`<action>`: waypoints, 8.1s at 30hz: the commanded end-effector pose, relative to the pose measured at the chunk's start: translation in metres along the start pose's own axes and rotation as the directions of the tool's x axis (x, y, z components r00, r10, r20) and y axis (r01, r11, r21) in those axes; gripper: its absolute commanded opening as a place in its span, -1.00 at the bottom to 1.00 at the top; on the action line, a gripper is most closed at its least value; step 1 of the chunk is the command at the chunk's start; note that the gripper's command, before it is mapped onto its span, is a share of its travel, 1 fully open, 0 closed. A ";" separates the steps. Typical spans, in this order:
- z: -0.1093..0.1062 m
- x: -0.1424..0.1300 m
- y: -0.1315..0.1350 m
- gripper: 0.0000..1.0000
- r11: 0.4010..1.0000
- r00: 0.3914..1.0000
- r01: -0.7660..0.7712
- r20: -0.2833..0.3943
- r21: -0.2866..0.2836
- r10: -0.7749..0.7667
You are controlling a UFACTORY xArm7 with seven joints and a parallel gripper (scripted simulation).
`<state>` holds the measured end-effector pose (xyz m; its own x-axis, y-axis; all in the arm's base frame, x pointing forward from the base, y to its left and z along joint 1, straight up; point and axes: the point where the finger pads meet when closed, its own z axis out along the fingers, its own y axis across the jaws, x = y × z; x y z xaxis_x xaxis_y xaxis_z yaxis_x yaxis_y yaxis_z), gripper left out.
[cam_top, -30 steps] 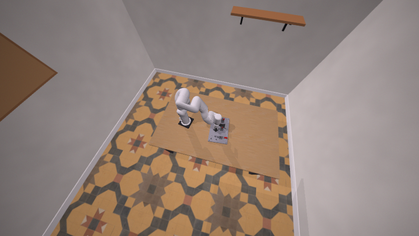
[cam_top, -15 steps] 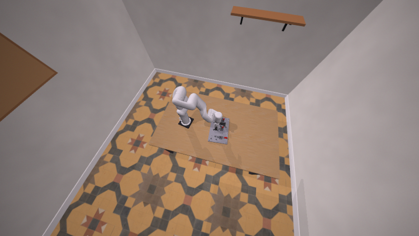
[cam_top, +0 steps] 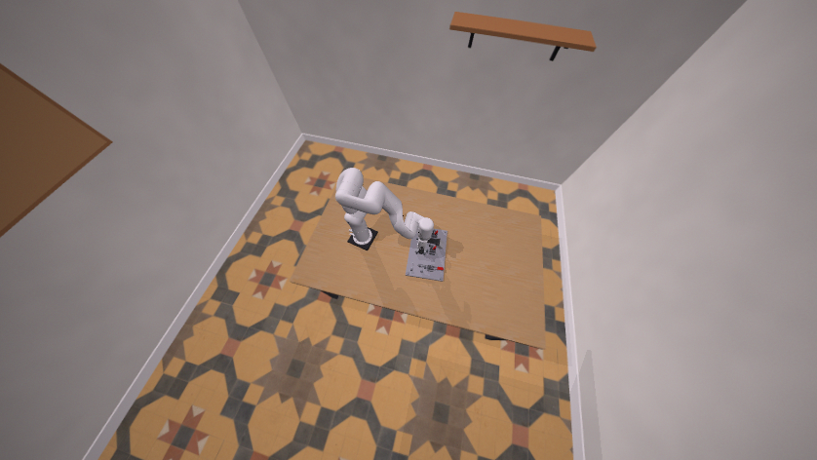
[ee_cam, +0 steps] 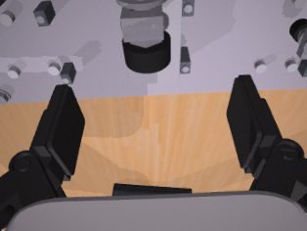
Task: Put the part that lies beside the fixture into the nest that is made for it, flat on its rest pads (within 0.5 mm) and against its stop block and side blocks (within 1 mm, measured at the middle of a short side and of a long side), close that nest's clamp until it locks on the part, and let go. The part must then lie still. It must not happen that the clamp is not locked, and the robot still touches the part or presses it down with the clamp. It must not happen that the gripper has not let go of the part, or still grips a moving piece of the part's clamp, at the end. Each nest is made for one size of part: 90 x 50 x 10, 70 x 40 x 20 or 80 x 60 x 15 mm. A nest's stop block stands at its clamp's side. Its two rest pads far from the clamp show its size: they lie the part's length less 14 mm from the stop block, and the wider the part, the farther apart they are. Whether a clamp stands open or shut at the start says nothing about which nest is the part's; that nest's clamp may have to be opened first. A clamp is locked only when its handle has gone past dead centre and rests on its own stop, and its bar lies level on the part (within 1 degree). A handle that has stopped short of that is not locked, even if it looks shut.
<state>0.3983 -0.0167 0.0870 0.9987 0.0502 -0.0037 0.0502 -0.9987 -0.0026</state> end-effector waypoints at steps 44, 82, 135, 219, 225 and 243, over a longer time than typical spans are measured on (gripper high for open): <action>0.007 0.002 0.000 -1.00 1.000 1.000 0.000 -0.004 -0.001 0.000; 0.021 0.000 -0.034 -1.00 1.000 1.000 0.000 -0.004 -0.001 0.000; 0.056 0.000 -0.038 -1.00 1.000 1.000 0.000 -0.004 -0.001 0.000; 0.060 0.001 -0.050 -1.00 1.000 1.000 0.000 -0.004 -0.001 0.000; 0.048 0.001 -0.050 -1.00 1.000 1.000 0.000 -0.004 -0.001 0.000; 0.020 0.001 -0.050 -1.00 1.000 1.000 0.000 -0.004 -0.001 0.000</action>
<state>0.3952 0.0328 0.0657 0.9987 0.0502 -0.0045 0.0502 -0.9987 -0.0022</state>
